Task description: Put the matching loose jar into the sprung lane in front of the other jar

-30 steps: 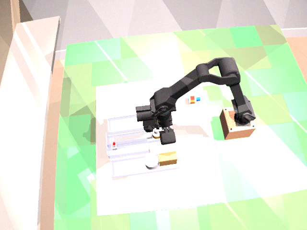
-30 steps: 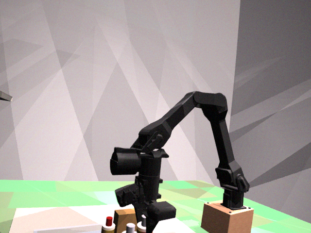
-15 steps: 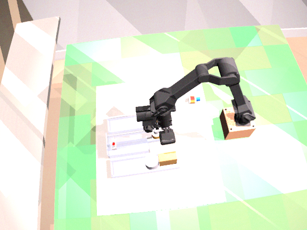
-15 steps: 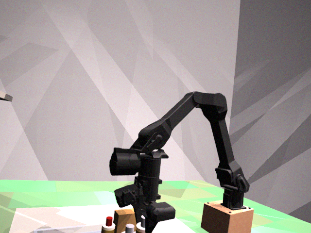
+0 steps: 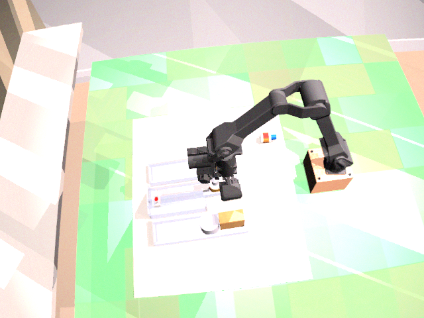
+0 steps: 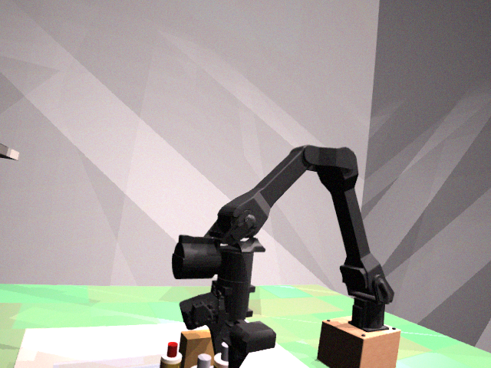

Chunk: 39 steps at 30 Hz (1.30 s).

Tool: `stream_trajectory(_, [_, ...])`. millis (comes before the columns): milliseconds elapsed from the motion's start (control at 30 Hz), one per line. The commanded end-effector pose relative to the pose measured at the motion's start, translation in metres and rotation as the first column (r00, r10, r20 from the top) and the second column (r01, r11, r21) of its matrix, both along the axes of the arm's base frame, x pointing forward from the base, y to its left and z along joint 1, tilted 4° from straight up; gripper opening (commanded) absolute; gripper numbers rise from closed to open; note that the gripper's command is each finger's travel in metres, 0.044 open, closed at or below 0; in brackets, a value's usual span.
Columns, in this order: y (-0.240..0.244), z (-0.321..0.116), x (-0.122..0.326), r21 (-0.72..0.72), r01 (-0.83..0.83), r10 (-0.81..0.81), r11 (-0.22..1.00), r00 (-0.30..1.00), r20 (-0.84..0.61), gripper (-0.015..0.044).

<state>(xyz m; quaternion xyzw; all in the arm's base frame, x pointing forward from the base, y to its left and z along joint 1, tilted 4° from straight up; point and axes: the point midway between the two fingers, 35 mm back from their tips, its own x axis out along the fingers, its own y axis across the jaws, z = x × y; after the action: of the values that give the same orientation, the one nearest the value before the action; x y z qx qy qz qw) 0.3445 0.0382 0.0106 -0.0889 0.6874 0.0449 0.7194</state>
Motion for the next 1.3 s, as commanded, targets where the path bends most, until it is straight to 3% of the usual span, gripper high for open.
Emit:
stream_trajectory(0, [0.001, -0.001, 0.008, 0.003, 0.005, -0.005, 1.0, 1.0, 0.029, 0.0])
stream_trajectory(1267, [-0.001, -0.014, 0.006, 0.003, 0.005, -0.005, 1.0, 1.0, 0.029, 0.0])
